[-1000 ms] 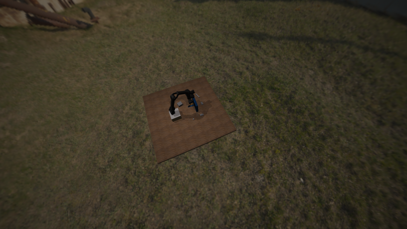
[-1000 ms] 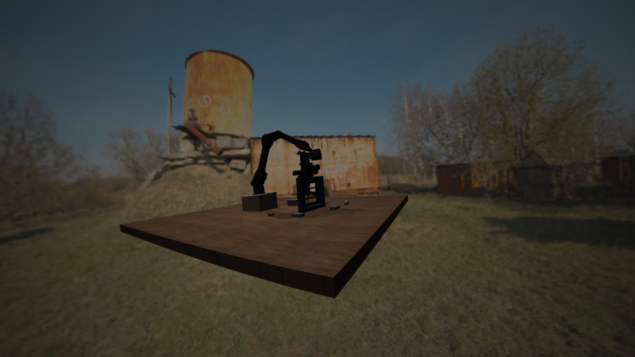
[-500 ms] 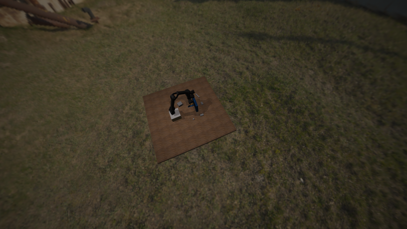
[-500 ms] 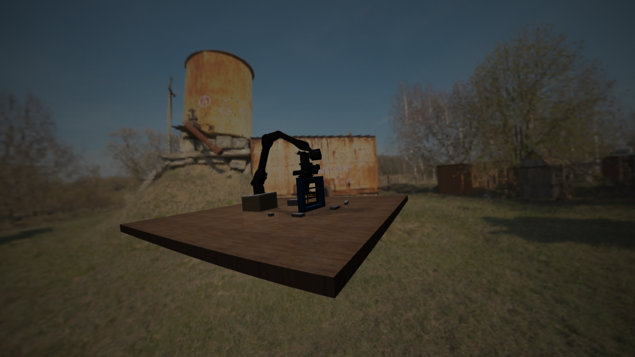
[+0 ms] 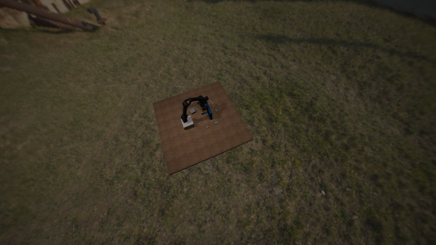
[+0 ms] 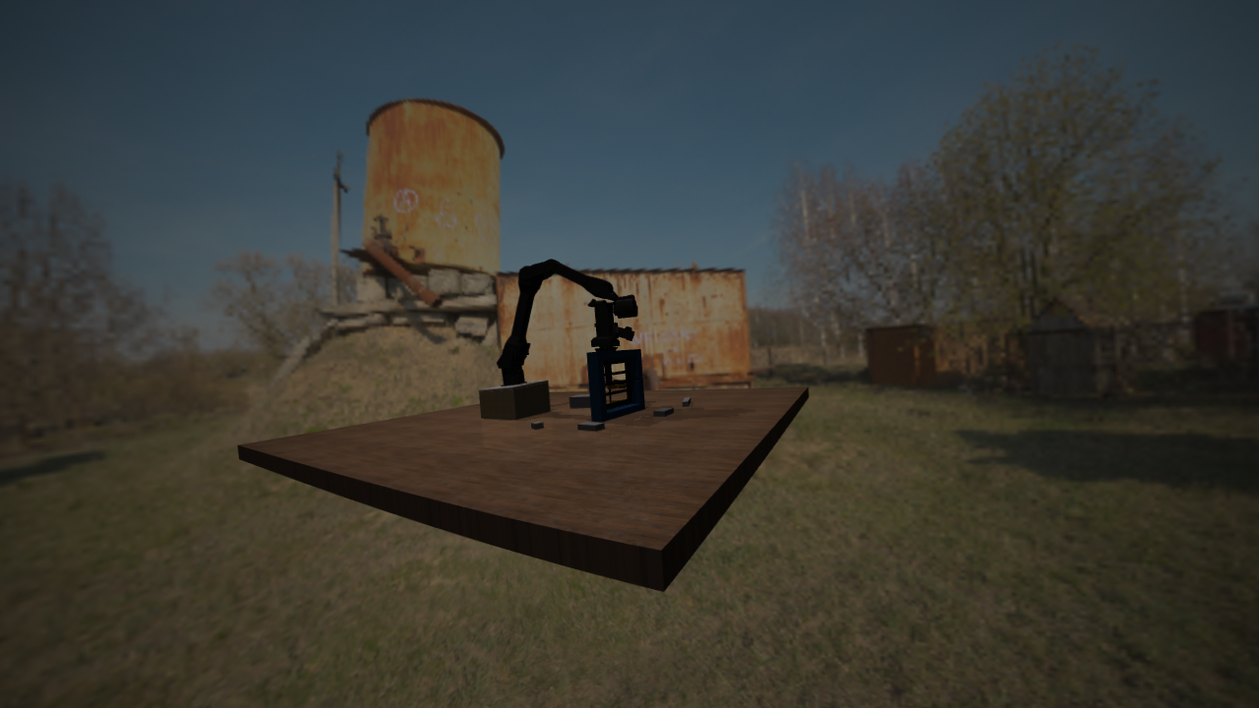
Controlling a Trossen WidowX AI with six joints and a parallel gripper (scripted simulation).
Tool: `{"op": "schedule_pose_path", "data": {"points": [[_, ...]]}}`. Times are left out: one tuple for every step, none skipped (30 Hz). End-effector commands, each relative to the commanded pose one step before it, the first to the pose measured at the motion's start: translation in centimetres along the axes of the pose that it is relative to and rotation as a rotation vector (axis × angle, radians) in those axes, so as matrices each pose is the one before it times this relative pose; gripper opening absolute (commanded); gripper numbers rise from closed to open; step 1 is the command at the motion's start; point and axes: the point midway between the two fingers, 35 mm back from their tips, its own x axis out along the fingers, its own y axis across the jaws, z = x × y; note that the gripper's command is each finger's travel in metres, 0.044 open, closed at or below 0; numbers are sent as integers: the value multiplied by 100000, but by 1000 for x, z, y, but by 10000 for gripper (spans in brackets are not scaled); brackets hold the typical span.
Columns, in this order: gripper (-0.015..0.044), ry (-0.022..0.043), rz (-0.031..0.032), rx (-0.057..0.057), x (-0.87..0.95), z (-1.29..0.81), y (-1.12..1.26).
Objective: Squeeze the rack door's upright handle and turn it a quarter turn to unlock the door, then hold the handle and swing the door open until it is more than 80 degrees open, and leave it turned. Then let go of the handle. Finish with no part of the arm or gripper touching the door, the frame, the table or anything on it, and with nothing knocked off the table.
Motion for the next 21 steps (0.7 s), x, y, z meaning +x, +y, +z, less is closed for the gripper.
{"op": "schedule_pose_path", "data": {"points": [[24,11,-67,-22619,91,8,-4],[24,1,0,-4928,0,0,0],[24,1,0,-4928,0,0,0],[24,1,0,-4928,0,0,0],[24,1,1,-4928,0,0,0],[24,1,1,-4927,0,0,0],[24,1,1,-4928,0,0,0],[24,1,1,-4928,0,0,0],[24,1,1,-4928,0,0,0],[24,1,1,-4928,0,0,0],[24,1,1,-4928,0,0,0],[24,1,1,-4928,0,0,0],[24,1,1,-4928,0,0,0],[24,1,1,-4928,0,0,0],[24,1,1,-4928,0,0,0],[24,1,1,-4927,0,0,0],[24,1,1,-4928,0,0,0],[24,1,1,-4928,0,0,0],[24,1,1,-4928,0,0,0],[24,1,1,-4928,0,0,0],[24,1,1,-4928,0,0,0]]}}
